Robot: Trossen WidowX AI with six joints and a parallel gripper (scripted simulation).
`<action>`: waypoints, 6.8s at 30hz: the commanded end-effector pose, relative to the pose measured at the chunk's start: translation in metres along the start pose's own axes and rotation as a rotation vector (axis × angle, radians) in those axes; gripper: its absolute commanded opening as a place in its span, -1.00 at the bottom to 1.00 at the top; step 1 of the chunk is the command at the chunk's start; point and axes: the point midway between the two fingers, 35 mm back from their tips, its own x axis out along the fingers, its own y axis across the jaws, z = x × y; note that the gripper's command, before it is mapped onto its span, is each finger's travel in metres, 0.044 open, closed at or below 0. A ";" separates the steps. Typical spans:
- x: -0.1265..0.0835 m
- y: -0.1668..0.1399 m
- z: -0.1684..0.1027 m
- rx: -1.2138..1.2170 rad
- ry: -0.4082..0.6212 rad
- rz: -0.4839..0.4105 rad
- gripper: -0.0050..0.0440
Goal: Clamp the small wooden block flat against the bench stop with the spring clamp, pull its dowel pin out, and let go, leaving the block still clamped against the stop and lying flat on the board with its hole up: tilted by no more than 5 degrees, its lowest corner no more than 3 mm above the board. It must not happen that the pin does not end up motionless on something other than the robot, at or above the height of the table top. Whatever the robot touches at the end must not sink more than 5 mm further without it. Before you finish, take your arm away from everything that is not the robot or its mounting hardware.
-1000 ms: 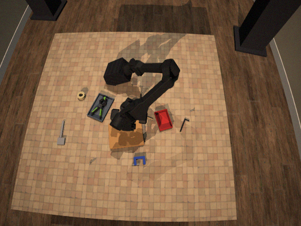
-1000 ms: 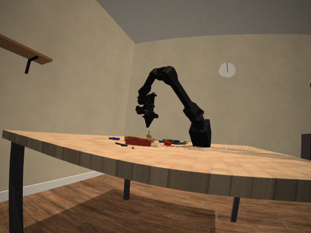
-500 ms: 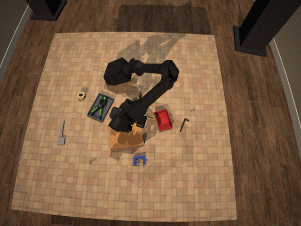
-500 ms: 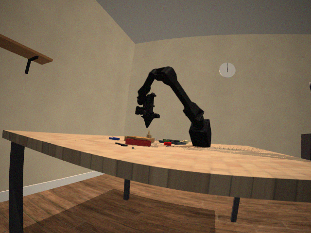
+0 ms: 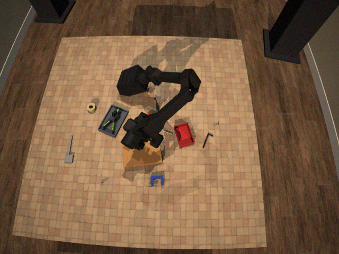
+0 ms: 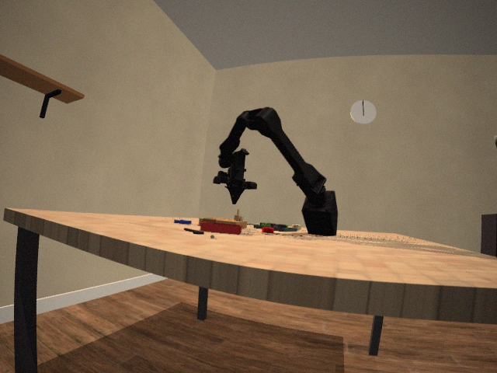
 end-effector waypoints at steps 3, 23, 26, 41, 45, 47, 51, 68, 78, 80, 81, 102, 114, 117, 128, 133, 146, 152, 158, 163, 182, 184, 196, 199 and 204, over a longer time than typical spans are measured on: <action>0.000 -0.002 0.004 0.090 0.000 -0.004 -0.80; 0.000 -0.005 0.014 0.375 -0.002 -0.005 -0.80; 0.000 -0.005 0.015 0.423 -0.002 -0.005 -0.80; 0.000 -0.007 0.022 0.628 -0.004 -0.005 -0.80; 0.000 -0.008 0.024 0.692 -0.004 -0.005 -0.80; 0.000 -0.009 0.025 0.723 -0.004 -0.005 -0.80; 0.000 -0.009 0.026 0.755 -0.004 -0.005 -0.80; 0.001 -0.011 0.032 0.921 -0.006 -0.005 -0.80; 0.016 -0.011 0.033 0.921 -0.007 -0.006 -0.80; 0.019 -0.011 0.033 0.921 -0.008 -0.007 -0.80; 0.021 -0.012 0.033 0.921 -0.008 -0.007 -0.80; 0.049 -0.012 0.033 0.921 -0.007 -0.006 -0.80; 0.057 -0.014 0.028 0.921 -0.006 -0.005 -0.80; 0.056 -0.016 0.027 0.921 -0.006 -0.005 -0.80; 0.056 -0.025 0.015 0.921 -0.006 -0.005 -0.80; 0.058 -0.016 0.028 0.921 -0.006 -0.005 -0.80; 0.057 -0.015 0.027 0.913 -0.009 -0.003 -0.80; 0.053 -0.015 0.028 0.914 -0.010 -0.004 -0.80; 0.036 -0.015 0.028 0.916 -0.010 -0.006 -0.80; 0.023 -0.014 0.027 0.918 -0.010 -0.006 -0.80; 0.001 -0.013 0.024 0.927 -0.001 -0.004 -0.80; 0.001 -0.013 0.024 0.926 -0.001 -0.004 -0.80; -0.002 -0.022 0.027 0.884 -0.007 -0.007 -0.51; -0.004 -0.028 0.029 0.856 -0.011 -0.009 -0.39; -0.006 -0.034 0.031 0.828 -0.014 -0.011 -0.27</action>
